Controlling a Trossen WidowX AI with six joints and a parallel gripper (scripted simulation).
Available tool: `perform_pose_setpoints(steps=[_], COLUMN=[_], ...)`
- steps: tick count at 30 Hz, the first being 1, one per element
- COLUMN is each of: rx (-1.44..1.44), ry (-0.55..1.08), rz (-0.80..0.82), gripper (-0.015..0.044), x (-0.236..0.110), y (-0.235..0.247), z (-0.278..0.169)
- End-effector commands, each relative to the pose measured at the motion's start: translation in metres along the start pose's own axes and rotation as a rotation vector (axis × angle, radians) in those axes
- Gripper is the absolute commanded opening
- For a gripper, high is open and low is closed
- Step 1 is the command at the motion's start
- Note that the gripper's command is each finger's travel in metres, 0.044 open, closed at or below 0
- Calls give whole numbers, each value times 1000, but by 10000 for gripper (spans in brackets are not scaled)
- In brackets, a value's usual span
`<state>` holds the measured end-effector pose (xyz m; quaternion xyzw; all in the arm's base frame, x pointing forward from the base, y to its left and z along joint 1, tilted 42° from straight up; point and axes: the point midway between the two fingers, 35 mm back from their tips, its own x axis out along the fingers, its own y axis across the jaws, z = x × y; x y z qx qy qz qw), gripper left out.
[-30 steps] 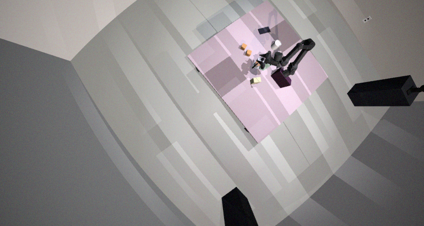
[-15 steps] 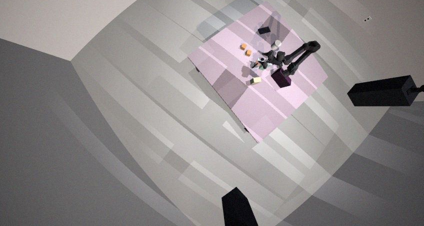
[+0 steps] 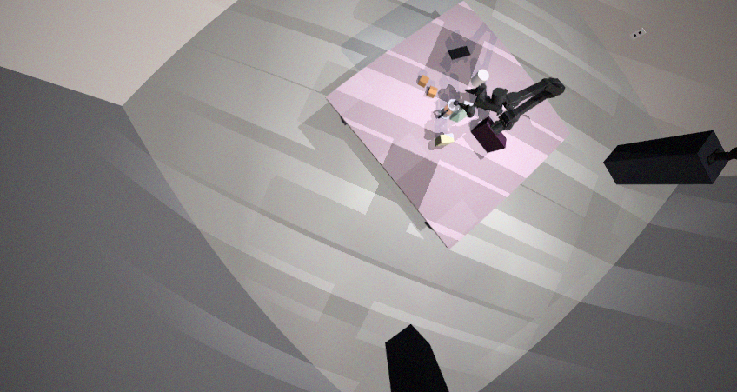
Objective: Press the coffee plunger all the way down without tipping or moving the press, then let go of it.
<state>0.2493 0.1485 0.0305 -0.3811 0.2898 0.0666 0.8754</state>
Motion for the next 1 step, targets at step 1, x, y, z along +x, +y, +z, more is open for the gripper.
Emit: perform_pose_setpoints(steps=[1], rx=[4], ry=[-2], rz=[-4], gripper=[440], x=[-1], y=[-1], z=[1])
